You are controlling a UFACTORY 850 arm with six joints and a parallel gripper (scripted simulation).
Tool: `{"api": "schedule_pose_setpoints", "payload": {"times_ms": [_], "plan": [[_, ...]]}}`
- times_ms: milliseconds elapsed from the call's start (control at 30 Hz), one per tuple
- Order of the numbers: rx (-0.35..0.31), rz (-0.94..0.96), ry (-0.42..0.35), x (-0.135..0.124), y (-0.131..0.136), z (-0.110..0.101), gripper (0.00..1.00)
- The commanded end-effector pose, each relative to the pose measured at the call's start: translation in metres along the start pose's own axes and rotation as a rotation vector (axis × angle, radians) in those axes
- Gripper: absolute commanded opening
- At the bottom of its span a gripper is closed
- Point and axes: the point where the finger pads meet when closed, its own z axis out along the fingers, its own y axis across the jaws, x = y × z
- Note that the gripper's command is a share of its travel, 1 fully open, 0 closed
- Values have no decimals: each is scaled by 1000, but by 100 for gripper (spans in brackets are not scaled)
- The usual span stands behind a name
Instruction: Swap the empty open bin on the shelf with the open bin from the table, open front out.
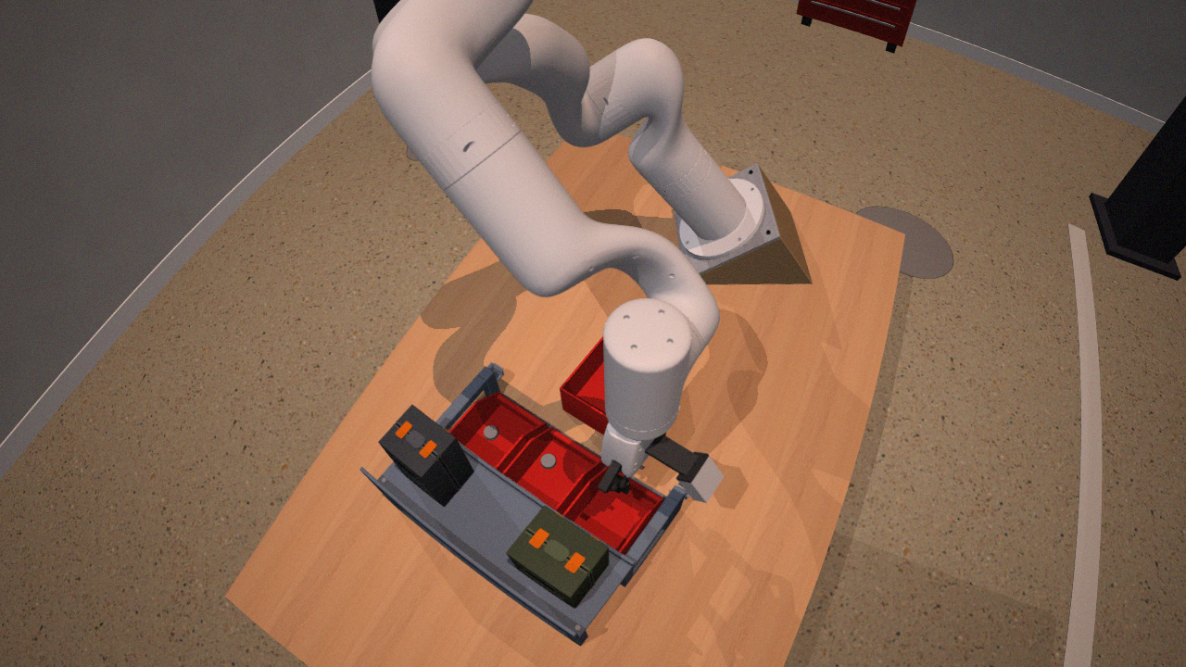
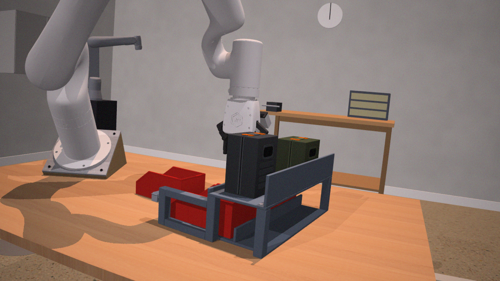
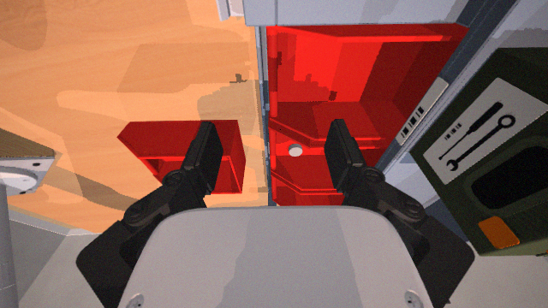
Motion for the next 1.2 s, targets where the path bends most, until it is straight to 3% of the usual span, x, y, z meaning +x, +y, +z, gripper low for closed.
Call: {"api": "schedule_pose_setpoints", "payload": {"times_ms": [0, 433, 1167], "plan": [[-1, 1, 1, 0, 1, 0, 95], [-1, 1, 0, 0, 1, 7, 95], [-1, 1, 0, 0, 0, 45, 95]]}}
